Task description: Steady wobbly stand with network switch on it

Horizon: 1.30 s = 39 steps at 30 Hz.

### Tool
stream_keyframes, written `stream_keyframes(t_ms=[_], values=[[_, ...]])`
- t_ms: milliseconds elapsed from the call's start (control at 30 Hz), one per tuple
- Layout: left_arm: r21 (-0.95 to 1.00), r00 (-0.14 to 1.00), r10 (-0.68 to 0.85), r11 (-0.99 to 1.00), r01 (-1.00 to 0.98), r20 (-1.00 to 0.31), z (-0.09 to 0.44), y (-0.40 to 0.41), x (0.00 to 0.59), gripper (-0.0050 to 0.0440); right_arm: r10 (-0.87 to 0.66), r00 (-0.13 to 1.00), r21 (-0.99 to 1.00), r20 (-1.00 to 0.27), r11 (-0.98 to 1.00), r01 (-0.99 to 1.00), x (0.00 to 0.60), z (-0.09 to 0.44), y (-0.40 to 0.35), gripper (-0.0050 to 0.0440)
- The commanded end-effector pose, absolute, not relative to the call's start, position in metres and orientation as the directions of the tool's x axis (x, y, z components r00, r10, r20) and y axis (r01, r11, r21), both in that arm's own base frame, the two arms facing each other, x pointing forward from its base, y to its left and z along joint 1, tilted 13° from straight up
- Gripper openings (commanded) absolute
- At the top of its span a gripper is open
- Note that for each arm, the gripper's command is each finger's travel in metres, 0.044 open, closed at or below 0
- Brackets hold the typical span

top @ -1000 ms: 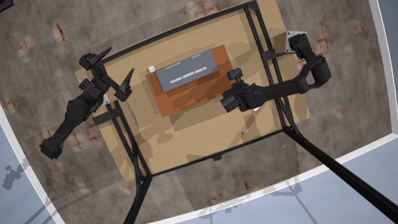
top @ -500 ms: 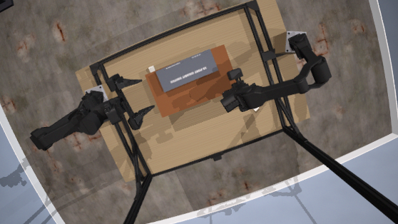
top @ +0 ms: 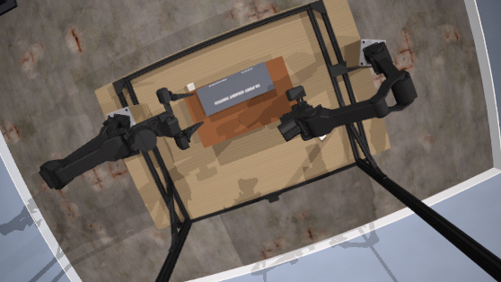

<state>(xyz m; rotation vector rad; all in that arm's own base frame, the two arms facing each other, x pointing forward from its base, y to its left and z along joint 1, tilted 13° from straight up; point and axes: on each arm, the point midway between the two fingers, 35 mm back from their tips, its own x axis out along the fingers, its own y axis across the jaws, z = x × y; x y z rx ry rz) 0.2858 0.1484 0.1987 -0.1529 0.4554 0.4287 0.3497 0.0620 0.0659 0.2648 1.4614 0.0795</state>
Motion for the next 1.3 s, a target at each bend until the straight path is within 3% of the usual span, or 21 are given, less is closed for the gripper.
stream_keyframes(t_ms=[0,200,367,533,767,1100,1267], values=[[-0.074,0.745,0.298,0.904,-0.421,-0.597,0.158,0.143,0.286,0.0440,0.214,0.112,0.226,-0.970,0.968,0.107,0.350,0.066,0.062,0.0000],[-0.078,0.729,0.288,0.903,-0.422,-0.621,0.152,0.141,0.282,0.0440,0.214,0.112,0.226,-0.970,0.968,0.107,0.350,0.066,0.062,0.0000],[-0.138,0.541,0.127,0.896,-0.422,-0.832,0.090,0.118,0.258,0.0440,0.214,0.112,0.226,-0.970,0.968,0.107,0.350,0.066,0.062,0.0000],[-0.197,0.303,-0.058,0.871,-0.450,-0.951,0.045,0.089,0.222,0.0440,0.214,0.112,0.226,-0.970,0.968,0.107,0.350,0.066,0.062,0.0000],[-0.193,0.314,-0.048,0.871,-0.451,-0.948,0.047,0.090,0.223,0.0440,0.214,0.112,0.226,-0.970,0.968,0.107,0.350,0.066,0.062,0.0000],[-0.232,0.101,-0.209,0.840,-0.491,-0.973,0.023,0.064,0.189,0.0440,0.214,0.112,0.226,-0.970,0.968,0.107,0.350,0.066,0.062,0.0000],[-0.232,0.101,-0.209,0.840,-0.491,-0.973,0.023,0.064,0.189,0.0440,0.214,0.112,0.226,-0.970,0.968,0.107,0.350,0.066,0.062,0.0000]])
